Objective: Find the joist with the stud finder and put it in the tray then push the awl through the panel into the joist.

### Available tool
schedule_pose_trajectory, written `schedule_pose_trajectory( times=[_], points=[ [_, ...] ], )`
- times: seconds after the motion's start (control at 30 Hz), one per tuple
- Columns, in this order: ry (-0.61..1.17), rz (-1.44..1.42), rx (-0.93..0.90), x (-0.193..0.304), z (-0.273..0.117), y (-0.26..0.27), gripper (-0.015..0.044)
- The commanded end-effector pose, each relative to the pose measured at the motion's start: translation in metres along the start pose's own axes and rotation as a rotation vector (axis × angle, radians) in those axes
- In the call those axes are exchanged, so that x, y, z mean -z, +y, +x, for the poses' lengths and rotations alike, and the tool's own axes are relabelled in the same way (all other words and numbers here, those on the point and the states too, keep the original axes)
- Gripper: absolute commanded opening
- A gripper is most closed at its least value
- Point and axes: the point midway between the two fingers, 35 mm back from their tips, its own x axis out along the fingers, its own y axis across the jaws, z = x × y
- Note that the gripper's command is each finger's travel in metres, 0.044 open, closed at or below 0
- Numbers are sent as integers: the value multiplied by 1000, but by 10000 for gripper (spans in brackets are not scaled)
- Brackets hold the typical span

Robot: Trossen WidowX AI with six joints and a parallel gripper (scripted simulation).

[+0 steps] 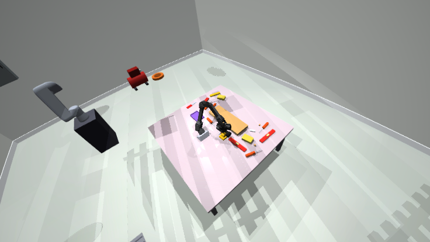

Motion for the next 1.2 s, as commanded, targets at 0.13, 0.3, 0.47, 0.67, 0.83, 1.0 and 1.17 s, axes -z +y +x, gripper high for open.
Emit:
schedule_pose_trajectory(
  times=[0.13,0.3,0.47,0.67,0.83,1.0,1.17],
  points=[
    [-3,3,-2,0,1,0,308],
    [-3,3,-2,0,1,0,275],
    [-3,3,-2,0,1,0,242],
    [-3,3,-2,0,1,0,202],
    [-3,3,-2,0,1,0,168],
    [-3,3,-1,-4,-7,-1,57],
    [-2,3,2,-13,-33,-4,0]
  ],
)
